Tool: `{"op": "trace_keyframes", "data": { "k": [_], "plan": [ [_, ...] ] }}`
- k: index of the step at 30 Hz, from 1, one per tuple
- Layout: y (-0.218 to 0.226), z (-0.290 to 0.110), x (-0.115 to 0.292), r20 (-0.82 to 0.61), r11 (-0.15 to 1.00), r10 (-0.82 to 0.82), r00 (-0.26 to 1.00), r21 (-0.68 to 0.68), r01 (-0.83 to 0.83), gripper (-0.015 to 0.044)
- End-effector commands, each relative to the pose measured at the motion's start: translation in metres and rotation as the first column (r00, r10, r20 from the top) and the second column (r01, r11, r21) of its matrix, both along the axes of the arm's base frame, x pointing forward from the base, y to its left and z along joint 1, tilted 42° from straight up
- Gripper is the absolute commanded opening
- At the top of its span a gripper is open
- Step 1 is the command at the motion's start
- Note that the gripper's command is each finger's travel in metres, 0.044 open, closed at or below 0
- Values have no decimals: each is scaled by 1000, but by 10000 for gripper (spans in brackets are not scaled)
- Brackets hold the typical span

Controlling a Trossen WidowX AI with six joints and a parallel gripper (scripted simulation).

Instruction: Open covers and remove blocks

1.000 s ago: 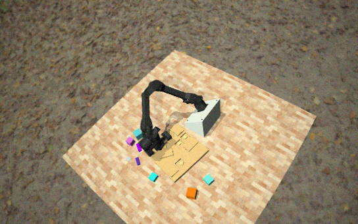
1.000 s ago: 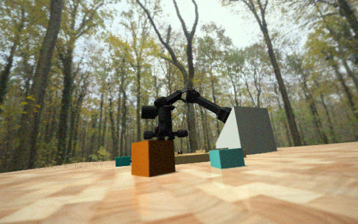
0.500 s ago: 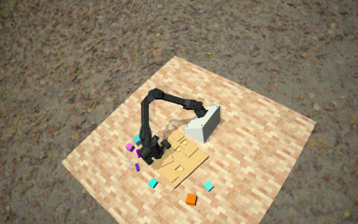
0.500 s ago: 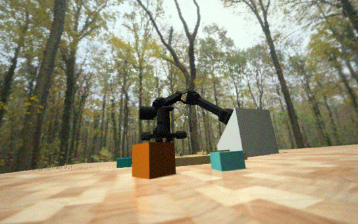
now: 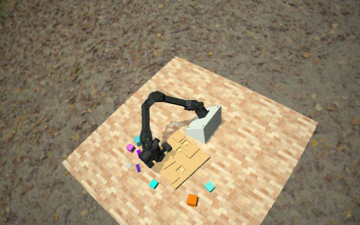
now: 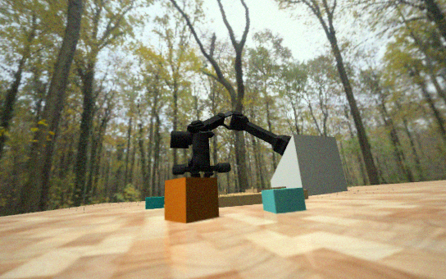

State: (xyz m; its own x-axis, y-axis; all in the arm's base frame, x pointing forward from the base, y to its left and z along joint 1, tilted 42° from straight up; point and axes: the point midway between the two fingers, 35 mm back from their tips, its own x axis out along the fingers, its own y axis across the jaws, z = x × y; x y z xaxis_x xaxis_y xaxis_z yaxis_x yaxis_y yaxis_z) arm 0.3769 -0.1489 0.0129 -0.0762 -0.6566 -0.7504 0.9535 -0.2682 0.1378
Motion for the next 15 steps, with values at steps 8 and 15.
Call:
{"op": "trace_keyframes", "data": {
  "k": [8,15],
  "plan": [
    [7,-4,10,6,1000,0,1000,-2,0,0],
    [13,2,12,6,1000,0,1000,-2,0,0]
  ]
}}
